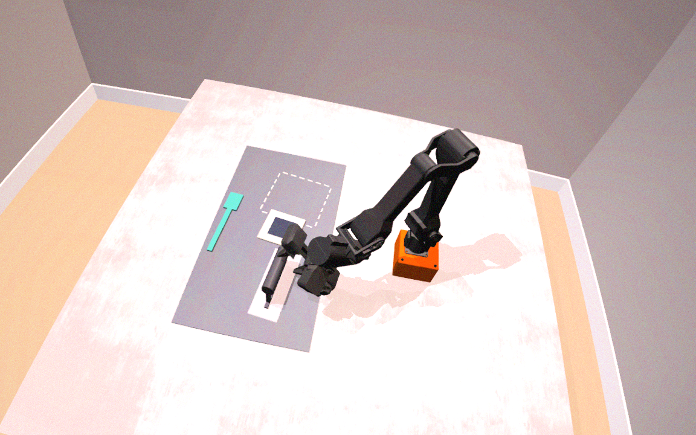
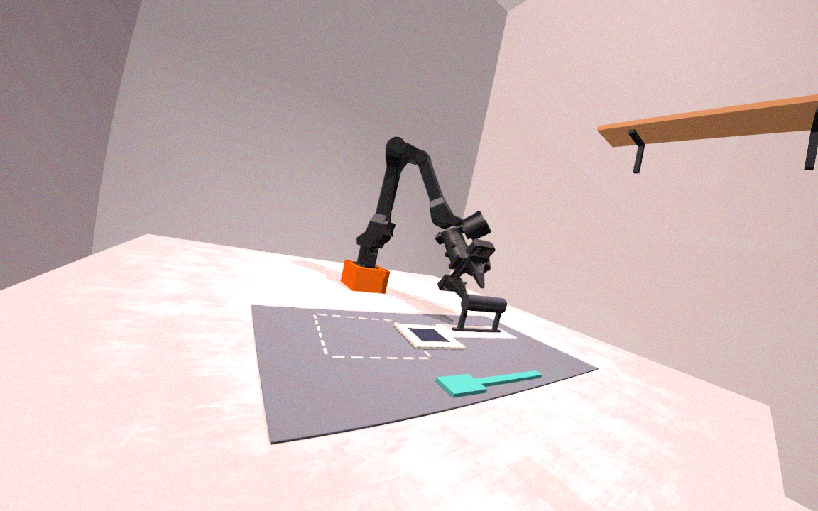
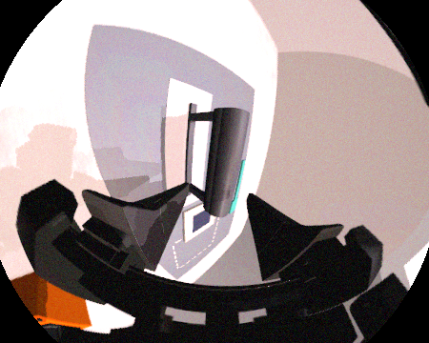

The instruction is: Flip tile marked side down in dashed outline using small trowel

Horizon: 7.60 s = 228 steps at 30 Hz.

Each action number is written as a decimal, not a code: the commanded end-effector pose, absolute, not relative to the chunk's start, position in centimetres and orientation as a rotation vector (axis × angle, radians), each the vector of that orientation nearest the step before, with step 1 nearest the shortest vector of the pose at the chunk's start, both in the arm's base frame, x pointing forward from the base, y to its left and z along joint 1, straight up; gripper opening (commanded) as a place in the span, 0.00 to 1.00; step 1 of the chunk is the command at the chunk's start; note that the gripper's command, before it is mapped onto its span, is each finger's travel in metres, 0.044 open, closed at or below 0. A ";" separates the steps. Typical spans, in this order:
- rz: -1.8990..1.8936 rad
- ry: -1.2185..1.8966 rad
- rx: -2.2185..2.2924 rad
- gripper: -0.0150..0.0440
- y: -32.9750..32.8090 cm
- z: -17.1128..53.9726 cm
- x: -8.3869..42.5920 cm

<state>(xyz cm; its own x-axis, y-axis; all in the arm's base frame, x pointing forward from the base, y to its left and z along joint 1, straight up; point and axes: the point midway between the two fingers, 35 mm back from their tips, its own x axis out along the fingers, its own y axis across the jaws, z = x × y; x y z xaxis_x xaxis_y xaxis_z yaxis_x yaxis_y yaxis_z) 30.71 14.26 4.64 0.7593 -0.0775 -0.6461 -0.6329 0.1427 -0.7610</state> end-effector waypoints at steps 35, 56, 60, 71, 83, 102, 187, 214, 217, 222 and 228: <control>0.441 0.608 -1.445 0.76 13.9 1.9 34.4; 0.440 0.607 -1.446 0.46 13.6 1.1 35.2; 0.440 0.607 -1.446 0.42 13.6 1.1 35.2; 0.440 0.607 -1.446 0.29 13.6 1.1 35.2; 0.436 0.610 -1.447 0.25 13.6 6.0 35.2; 0.435 0.605 -1.418 0.25 13.4 6.9 36.3; 0.429 0.585 -1.349 0.25 7.8 2.0 39.0; 0.411 0.628 -1.446 0.25 5.5 6.8 38.6; 0.411 0.629 -1.446 0.25 4.7 7.3 38.5; 0.410 0.629 -1.448 0.25 3.3 7.9 38.2; 0.410 0.630 -1.450 0.25 1.5 8.1 38.0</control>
<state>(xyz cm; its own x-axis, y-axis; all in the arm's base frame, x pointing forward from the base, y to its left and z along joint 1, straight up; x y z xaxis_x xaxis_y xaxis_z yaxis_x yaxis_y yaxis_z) 37.92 2.45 7.38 0.7638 -0.1110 -0.6359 -0.6290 0.0932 -0.7718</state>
